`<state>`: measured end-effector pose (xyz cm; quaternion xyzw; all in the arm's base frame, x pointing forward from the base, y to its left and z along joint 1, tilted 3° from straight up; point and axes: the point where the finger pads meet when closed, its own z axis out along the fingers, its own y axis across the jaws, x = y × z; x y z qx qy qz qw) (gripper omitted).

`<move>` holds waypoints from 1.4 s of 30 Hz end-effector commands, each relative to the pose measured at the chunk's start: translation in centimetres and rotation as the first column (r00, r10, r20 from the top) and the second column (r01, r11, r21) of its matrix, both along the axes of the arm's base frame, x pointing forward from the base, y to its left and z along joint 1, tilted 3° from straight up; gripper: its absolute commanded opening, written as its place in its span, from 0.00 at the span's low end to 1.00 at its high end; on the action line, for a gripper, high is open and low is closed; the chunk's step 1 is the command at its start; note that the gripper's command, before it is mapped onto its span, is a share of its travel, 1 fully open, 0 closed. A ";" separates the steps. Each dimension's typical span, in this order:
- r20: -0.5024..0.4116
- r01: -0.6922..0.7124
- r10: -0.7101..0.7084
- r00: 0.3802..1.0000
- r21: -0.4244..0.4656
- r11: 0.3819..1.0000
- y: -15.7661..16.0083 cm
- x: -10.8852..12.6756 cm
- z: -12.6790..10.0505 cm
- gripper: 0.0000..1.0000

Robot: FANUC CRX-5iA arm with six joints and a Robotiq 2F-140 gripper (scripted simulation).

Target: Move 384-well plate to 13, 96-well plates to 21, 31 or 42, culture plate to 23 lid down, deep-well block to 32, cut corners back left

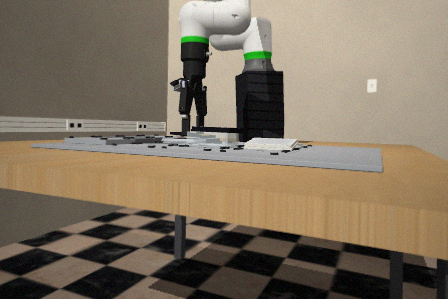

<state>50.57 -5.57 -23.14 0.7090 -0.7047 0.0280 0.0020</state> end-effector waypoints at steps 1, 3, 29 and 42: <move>0.002 0.000 0.000 1.000 0.000 1.000 0.0 0.1 0.5 0.10; 0.002 0.000 0.000 1.000 0.000 1.000 0.0 0.1 0.8 0.10; 0.002 0.000 0.000 1.000 0.000 1.000 0.2 -0.1 3.7 0.10; 0.002 0.000 0.000 1.000 0.000 1.000 0.2 -0.1 4.5 0.10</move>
